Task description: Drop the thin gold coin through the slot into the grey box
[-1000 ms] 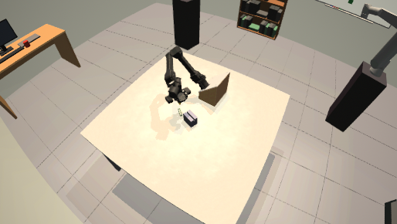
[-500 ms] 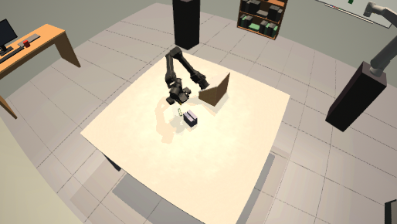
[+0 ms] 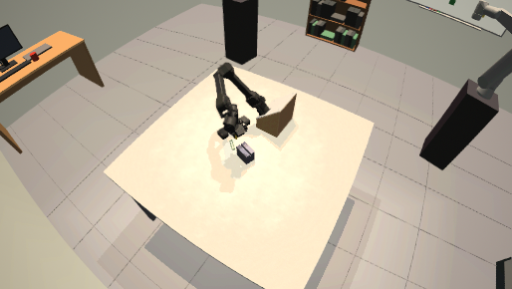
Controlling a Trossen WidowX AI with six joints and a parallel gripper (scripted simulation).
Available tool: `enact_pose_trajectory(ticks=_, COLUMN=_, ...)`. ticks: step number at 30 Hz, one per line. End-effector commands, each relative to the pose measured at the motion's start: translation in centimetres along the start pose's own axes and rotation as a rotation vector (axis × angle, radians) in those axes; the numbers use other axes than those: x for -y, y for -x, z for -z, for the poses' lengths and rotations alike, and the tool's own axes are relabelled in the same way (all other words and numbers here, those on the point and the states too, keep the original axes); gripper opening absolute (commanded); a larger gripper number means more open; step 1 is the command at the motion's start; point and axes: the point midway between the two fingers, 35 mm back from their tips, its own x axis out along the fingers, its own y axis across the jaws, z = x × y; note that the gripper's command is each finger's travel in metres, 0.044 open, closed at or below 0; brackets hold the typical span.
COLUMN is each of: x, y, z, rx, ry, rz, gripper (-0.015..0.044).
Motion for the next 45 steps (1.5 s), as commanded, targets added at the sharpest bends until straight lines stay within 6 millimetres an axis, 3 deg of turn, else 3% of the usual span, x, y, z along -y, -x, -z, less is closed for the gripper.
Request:
enact_pose_trajectory(ticks=1, x=0.2, y=0.2, z=-1.2, rx=0.008, ry=-0.009, rz=0.004, gripper=0.0)
enact_pose_trajectory(ticks=29, x=-1.0, y=0.0, z=-8.3, rx=0.004, ry=-0.008, rz=0.003, gripper=0.0)
enact_pose_trajectory(ticks=45, x=-1.0, y=-0.1, z=-7.9, rx=-0.003, ry=0.0, rz=0.001, gripper=0.0)
